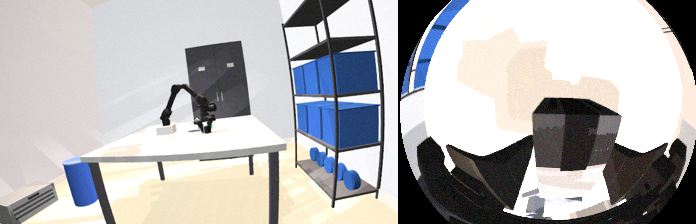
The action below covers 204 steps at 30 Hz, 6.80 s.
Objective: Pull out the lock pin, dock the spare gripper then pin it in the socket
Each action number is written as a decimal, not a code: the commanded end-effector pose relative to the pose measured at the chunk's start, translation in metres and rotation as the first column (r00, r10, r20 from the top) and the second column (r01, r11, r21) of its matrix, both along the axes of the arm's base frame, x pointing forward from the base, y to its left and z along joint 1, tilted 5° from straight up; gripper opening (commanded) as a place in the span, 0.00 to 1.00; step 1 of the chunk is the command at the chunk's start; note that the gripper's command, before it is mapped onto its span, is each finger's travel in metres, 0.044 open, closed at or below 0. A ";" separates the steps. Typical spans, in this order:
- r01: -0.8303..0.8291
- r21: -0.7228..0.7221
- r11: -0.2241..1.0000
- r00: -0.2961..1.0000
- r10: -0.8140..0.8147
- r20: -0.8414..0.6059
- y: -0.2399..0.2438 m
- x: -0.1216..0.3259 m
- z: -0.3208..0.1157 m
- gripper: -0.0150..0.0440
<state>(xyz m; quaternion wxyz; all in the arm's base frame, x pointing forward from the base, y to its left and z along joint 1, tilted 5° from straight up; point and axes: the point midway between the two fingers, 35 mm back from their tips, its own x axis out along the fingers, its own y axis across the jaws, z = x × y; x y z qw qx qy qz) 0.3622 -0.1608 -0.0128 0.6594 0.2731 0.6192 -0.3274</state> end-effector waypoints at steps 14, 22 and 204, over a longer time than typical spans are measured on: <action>-0.003 -0.003 1.000 1.000 0.003 -0.003 0.001 0.000 0.005 0.36; -0.003 -0.003 1.000 1.000 0.003 -0.003 0.005 -0.001 0.048 0.25; 0.005 0.173 -0.985 -1.000 -0.006 -0.005 0.033 -0.025 0.017 1.00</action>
